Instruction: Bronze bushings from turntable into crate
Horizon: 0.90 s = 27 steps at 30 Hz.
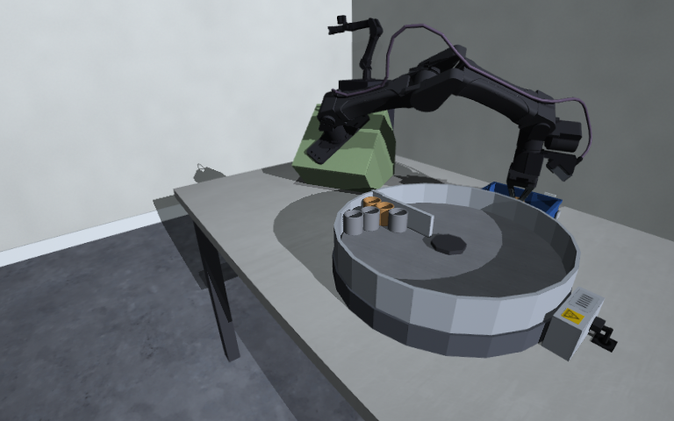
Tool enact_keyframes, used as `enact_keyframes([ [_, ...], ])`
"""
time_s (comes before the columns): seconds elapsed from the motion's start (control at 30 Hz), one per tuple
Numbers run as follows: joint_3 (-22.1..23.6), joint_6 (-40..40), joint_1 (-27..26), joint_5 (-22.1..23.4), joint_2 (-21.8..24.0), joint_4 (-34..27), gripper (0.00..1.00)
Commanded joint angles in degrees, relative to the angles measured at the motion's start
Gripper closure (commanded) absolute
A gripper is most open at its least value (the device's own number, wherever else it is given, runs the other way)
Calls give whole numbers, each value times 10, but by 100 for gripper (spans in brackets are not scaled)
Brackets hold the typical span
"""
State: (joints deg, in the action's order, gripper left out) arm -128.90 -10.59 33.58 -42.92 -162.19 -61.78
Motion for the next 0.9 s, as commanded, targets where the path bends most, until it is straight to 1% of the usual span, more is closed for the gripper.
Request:
enact_keyframes([
  [0.0, -21, -3, 22, 1, 14, -6, 100],
  [0.87, -18, -5, 23, 2, 22, -6, 100],
])
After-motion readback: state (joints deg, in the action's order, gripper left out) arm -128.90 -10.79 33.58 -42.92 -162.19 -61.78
